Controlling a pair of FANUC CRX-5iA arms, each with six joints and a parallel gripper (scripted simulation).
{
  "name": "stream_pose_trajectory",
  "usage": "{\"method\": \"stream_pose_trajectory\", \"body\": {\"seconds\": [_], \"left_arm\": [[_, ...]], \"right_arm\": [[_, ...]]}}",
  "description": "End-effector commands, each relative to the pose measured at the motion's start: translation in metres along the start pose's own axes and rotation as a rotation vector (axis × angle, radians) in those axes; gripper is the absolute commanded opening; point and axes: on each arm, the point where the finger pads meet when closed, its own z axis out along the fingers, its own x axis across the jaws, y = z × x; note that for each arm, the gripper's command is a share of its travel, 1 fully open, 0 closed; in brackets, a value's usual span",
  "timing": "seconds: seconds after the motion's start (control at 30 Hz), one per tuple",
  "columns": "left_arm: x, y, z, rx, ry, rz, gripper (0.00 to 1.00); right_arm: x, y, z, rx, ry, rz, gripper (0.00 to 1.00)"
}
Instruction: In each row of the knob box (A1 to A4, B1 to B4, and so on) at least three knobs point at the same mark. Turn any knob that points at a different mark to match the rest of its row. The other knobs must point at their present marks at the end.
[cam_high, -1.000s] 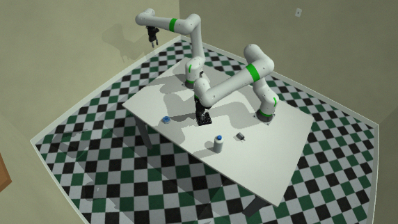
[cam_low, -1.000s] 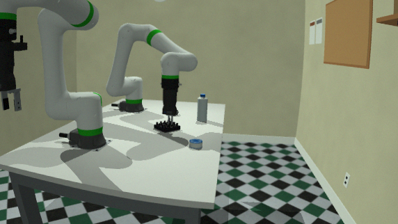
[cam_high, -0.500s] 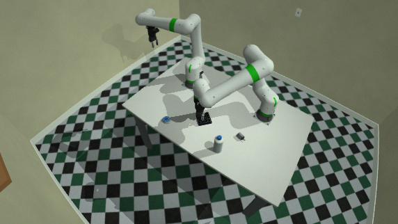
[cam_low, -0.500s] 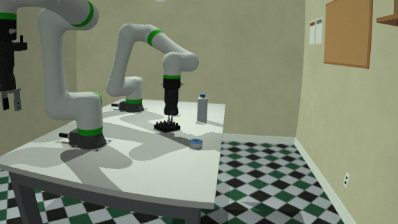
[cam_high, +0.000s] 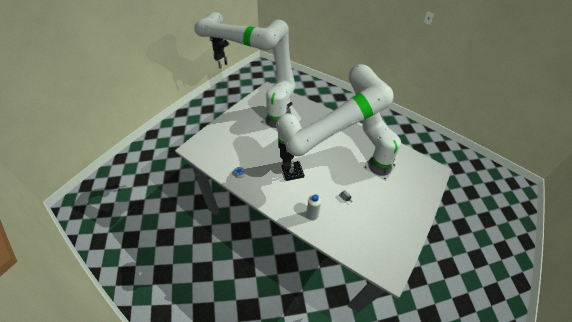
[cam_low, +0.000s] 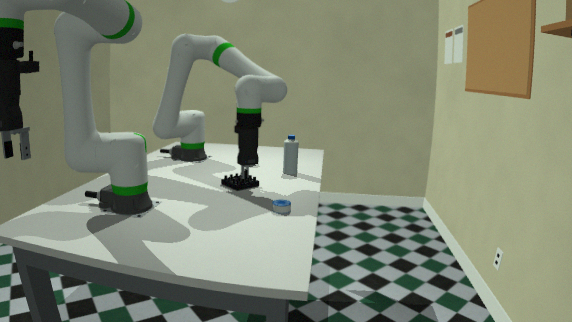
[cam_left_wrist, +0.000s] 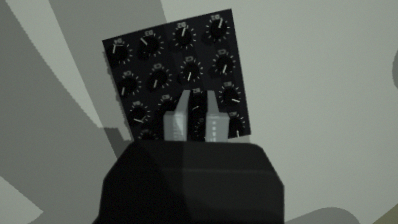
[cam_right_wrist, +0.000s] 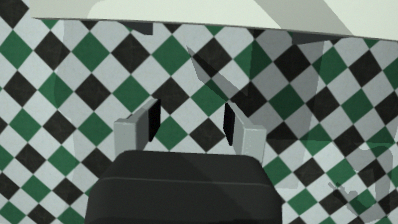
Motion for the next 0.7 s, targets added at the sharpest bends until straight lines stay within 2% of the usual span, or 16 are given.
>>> {"method": "stream_pose_trajectory", "body": {"seconds": [0.0, 0.67], "left_arm": [[0.0000, 0.0006, -0.0010, -0.001, 0.002, -0.082, 0.30], [0.0000, 0.0006, -0.0010, -0.001, 0.002, -0.260, 0.30]], "right_arm": [[-0.0001, 0.0002, -0.0008, -0.002, 0.000, 0.000, 1.00], [-0.0001, 0.0002, -0.0008, -0.002, 0.000, 0.000, 1.00]]}}
